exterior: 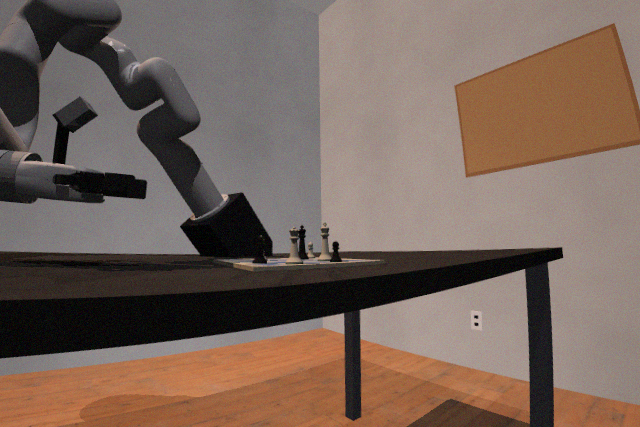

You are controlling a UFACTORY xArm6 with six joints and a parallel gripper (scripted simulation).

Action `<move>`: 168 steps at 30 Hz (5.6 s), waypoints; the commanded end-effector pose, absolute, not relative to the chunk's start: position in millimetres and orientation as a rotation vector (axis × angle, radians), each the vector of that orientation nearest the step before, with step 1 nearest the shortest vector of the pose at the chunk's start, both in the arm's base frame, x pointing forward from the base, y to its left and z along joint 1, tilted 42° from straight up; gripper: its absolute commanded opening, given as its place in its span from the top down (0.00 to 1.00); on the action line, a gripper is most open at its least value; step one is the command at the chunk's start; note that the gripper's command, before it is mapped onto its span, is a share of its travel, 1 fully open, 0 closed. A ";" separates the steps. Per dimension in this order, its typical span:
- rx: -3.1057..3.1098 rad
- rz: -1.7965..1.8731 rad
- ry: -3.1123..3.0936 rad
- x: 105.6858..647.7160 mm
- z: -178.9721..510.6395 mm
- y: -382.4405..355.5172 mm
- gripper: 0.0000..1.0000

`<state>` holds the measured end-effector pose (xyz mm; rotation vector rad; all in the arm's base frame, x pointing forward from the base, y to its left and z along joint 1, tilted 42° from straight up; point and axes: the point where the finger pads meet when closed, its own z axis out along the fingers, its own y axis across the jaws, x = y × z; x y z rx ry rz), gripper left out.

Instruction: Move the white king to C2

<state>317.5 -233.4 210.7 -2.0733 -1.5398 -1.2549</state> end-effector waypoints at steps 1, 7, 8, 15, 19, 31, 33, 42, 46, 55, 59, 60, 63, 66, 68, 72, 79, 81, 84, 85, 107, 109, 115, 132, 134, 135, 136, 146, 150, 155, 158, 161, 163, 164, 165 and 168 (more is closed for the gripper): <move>-2.073 -1.255 -1.543 317.8 211.6 -233.5 0.00; -2.073 -1.255 -1.543 317.8 211.6 -233.5 0.00; -2.073 -1.255 -1.543 317.8 211.6 -233.5 0.00; -2.073 -1.255 -1.543 317.6 214.0 -231.4 0.00; -2.073 -1.255 -1.543 317.2 218.4 -227.5 0.00; -2.073 -1.255 -1.543 312.4 271.6 -180.1 0.00; -2.073 -1.255 -1.543 312.0 276.3 -175.9 0.00; -2.068 -1.242 -1.550 311.8 275.4 -173.5 0.00; -2.024 -1.116 -1.625 310.8 257.4 -163.4 0.00; -1.786 -0.603 -1.946 304.3 194.6 -136.4 0.00; -1.638 -0.367 -2.101 304.6 171.4 -130.8 0.00; -1.572 -0.278 -2.166 306.9 160.8 -129.1 0.00; -1.450 -0.116 -2.267 311.0 151.0 -127.7 0.00; -1.341 0.010 -2.350 317.4 142.3 -126.3 0.00; -1.244 0.110 -2.420 326.0 134.7 -124.3 0.00; -1.012 0.324 -2.561 349.4 122.6 -116.7 0.00; -0.587 0.649 -2.748 393.1 110.9 -91.8 0.00; -0.454 0.734 -2.792 407.5 108.1 -80.2 0.00; -0.294 0.832 -2.834 420.9 105.8 -67.6 0.00; -0.294 0.832 -2.834 420.9 105.8 -67.6 0.00; 0.313 1.117 -2.925 474.4 96.4 9.7 0.00; 0.313 1.117 -2.925 474.4 96.4 9.7 0.00; 0.321 1.117 -2.923 474.4 96.4 9.6 0.00; 0.869 1.048 -2.674 474.7 93.4 6.7 0.00; 1.010 1.022 -2.589 474.8 92.6 5.9 0.00; 1.083 1.007 -2.540 474.8 92.1 5.4 0.00; 1.083 1.007 -2.540 474.8 92.1 5.4 0.00; 1.637 0.861 -2.057 475.2 87.1 0.6 0.00; 1.820 0.794 -1.833 475.3 84.7 -1.8 0.00; 2.010 0.698 -1.542 475.3 82.8 -3.5 0.00; 2.083 0.658 -1.406 475.3 81.0 -5.2 0.00; 2.170 0.597 -1.219 475.4 79.3 -6.8 0.00; 2.220 0.554 -1.091 475.4 78.3 -7.8 0.00; 2.243 0.533 -1.027 475.3 77.8 -8.2 0.00; 2.264 0.511 -0.963 475.3 77.3 -8.7 0.00; 2.318 0.443 -0.769 475.3 76.1 -9.8 0.00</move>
